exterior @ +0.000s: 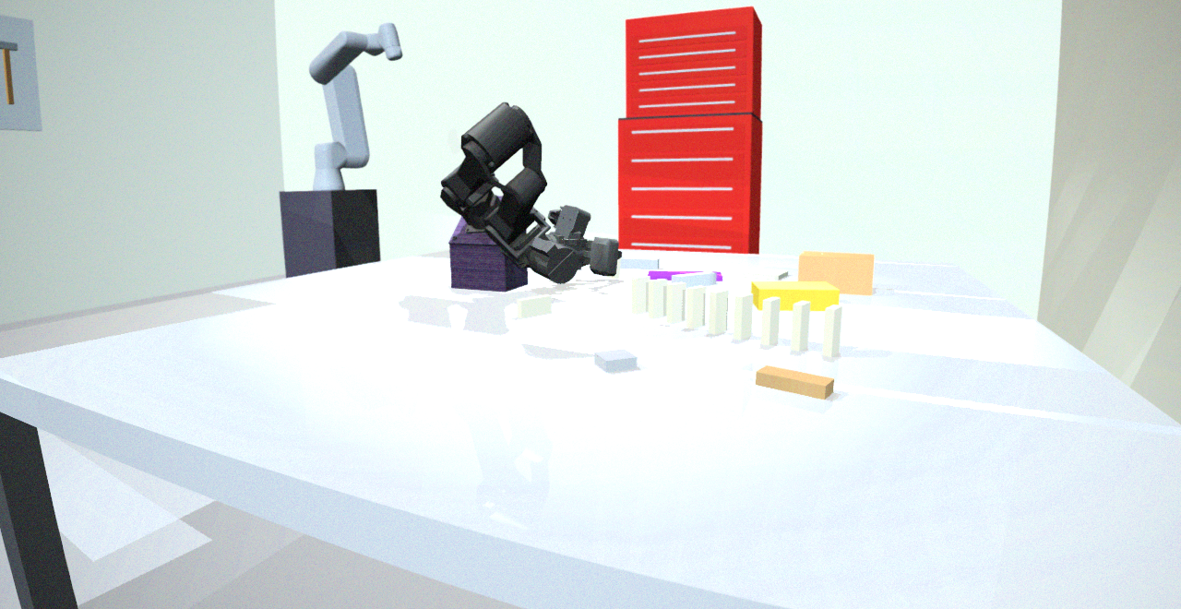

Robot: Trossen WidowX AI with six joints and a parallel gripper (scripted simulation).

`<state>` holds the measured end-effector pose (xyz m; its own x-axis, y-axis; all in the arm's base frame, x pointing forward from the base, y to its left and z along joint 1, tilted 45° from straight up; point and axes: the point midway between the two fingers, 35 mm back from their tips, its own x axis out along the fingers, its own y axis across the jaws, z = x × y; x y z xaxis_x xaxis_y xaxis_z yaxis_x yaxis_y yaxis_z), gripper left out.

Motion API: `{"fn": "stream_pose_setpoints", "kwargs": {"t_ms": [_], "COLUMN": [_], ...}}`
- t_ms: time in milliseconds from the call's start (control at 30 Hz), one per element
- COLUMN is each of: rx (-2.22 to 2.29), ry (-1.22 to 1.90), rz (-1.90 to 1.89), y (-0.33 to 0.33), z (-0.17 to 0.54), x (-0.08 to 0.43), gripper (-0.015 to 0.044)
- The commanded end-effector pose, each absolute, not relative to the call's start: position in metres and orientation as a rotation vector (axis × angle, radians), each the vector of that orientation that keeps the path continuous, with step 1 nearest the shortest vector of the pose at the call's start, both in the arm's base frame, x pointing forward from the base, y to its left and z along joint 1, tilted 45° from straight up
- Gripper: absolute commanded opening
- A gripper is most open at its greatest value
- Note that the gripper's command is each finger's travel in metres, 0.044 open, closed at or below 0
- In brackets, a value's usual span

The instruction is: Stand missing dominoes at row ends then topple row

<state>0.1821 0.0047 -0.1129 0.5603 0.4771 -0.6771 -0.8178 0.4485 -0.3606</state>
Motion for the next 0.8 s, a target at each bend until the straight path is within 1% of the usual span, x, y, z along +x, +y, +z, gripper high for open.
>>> {"fn": "stream_pose_setpoints", "kwargs": {"t_ms": [0,267,667,700,767], "rx": [-0.733,-0.733,-0.733,-0.733,-0.733], "ry": [0.521,0.521,0.521,0.521,0.521], "rz": [0.852,0.852,0.852,0.852,0.852], "y": [0.0027,0.0027,0.0027,0.0027,0.0027], "z": [-0.1164,-0.1164,-0.1164,-0.1164,-0.1164], "x": [0.1826,0.1826,0.1826,0.1826,0.1826], "gripper": [0.0107,0.0107,0.0422,0.0440,0.0440]}}
